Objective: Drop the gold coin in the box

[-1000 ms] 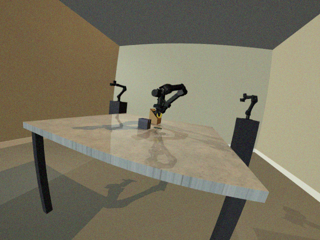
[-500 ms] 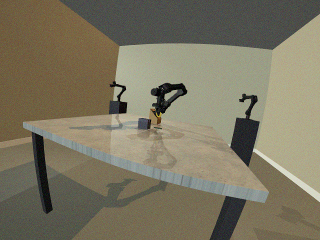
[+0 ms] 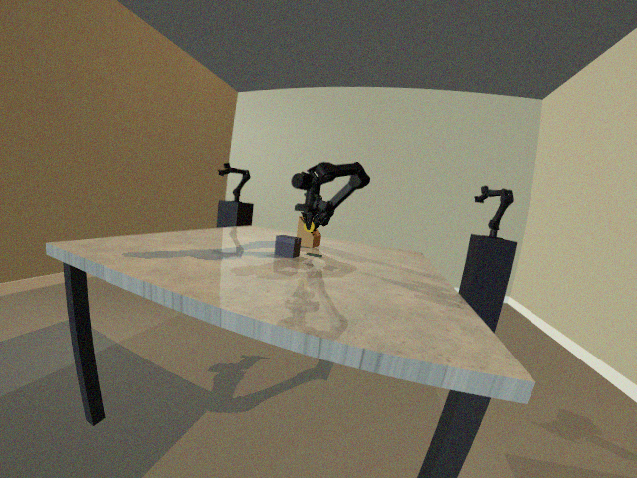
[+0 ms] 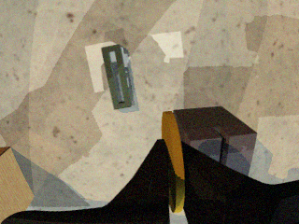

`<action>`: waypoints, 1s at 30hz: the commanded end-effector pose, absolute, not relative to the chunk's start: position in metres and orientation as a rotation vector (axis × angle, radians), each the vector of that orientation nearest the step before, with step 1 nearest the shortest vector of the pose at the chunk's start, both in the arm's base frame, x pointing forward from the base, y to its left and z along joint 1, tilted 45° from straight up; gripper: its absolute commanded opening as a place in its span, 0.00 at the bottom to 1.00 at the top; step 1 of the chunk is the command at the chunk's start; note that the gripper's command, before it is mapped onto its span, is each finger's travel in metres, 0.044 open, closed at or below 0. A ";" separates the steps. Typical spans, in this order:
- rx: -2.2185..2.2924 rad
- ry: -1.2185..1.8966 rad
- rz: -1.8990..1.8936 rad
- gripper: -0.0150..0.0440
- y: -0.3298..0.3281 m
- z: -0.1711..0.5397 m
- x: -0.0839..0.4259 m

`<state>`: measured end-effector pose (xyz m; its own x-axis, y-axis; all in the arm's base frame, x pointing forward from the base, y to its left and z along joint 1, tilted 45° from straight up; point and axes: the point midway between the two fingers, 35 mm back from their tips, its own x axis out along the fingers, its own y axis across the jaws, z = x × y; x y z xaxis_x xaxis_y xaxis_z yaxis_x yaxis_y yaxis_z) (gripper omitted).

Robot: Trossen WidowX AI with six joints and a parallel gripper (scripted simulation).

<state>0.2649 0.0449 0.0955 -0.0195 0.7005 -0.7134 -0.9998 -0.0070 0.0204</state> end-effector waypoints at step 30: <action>-0.616 0.633 1.498 0.25 0.006 0.050 0.318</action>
<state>0.3147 0.0084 0.0551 -0.0166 0.6996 -0.7144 -0.9998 -0.0061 0.0172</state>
